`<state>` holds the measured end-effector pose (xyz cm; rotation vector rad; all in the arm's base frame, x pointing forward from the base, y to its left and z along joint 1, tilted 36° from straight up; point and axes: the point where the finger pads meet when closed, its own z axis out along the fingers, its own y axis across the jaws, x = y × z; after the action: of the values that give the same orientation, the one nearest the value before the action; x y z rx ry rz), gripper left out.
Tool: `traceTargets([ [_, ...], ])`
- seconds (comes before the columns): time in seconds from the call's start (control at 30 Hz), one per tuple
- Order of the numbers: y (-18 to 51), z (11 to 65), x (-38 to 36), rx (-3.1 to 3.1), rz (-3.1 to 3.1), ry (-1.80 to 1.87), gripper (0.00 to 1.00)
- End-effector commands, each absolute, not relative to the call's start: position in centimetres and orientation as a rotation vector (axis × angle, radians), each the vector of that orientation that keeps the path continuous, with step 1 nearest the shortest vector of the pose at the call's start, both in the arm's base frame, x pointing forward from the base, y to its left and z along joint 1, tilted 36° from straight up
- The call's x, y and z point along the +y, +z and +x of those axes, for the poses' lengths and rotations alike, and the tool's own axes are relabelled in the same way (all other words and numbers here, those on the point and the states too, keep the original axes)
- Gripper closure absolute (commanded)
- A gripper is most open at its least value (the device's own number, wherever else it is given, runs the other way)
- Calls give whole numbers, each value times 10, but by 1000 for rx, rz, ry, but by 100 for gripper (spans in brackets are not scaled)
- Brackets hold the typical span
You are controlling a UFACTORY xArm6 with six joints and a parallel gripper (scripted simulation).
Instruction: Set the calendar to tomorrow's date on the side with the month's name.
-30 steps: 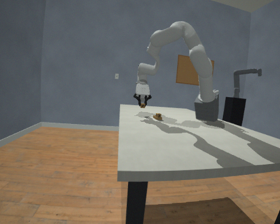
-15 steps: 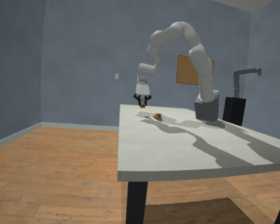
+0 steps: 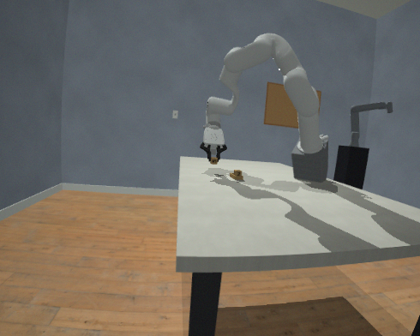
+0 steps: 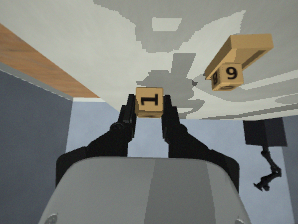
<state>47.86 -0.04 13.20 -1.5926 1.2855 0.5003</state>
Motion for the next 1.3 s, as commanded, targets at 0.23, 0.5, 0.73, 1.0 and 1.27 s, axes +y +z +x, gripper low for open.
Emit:
traceTargets([
  [0.23,118,487,7,1285,-1593,497,73],
  [0.5,109,491,11,1285,-1593,497,73],
  [0.73,100,496,16,1285,-1593,497,73],
  [1.0,95,499,19,1285,-1593,497,73],
  [1.27,91,501,21,1285,-1593,497,73],
])
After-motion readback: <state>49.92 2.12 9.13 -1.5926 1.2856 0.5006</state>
